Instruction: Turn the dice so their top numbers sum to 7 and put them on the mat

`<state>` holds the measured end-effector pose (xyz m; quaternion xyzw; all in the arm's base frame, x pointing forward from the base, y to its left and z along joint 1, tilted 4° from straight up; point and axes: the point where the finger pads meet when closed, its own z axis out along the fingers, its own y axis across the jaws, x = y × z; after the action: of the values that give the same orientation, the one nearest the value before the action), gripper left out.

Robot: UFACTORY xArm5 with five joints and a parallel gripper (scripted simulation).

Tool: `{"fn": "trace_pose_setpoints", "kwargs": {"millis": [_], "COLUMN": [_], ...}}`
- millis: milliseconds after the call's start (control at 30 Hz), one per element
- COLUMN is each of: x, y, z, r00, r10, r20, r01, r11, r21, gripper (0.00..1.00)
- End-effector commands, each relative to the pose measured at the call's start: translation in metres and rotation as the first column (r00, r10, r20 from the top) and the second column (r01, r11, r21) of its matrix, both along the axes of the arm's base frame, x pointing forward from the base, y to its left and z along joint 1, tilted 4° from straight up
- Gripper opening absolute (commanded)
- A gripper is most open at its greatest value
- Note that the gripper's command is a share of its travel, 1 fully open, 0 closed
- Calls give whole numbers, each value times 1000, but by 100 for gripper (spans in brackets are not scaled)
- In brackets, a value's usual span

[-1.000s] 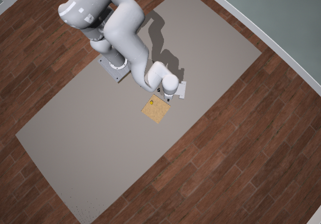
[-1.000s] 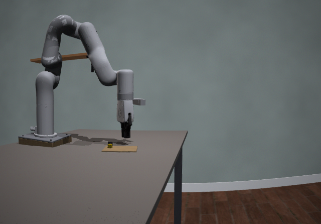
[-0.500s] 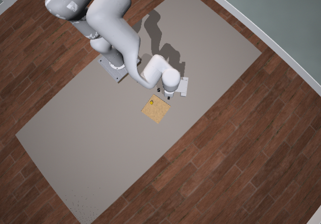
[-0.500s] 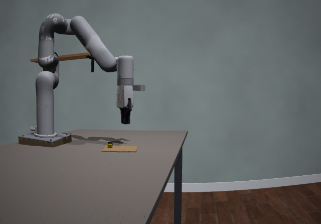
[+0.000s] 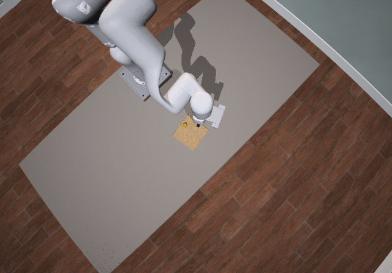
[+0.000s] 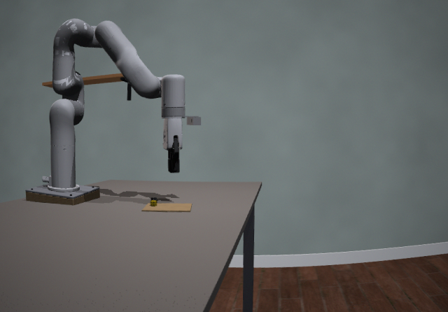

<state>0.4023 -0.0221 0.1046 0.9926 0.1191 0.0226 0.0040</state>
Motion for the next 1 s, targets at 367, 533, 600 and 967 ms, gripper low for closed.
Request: {"fn": "trace_pose_setpoints", "kwargs": {"millis": [367, 533, 600, 967], "x": [-14, -16, -16, -16], "y": [-84, -91, -91, -91], "z": [9, 10, 10, 8], "r00": [885, 864, 864, 864], "r10": [-466, -504, -504, -504], "r20": [14, 15, 15, 15], "r01": [466, 504, 504, 504], "r11": [885, 864, 864, 864], "r21": [16, 18, 18, 18], "gripper": [11, 11, 11, 11]}}
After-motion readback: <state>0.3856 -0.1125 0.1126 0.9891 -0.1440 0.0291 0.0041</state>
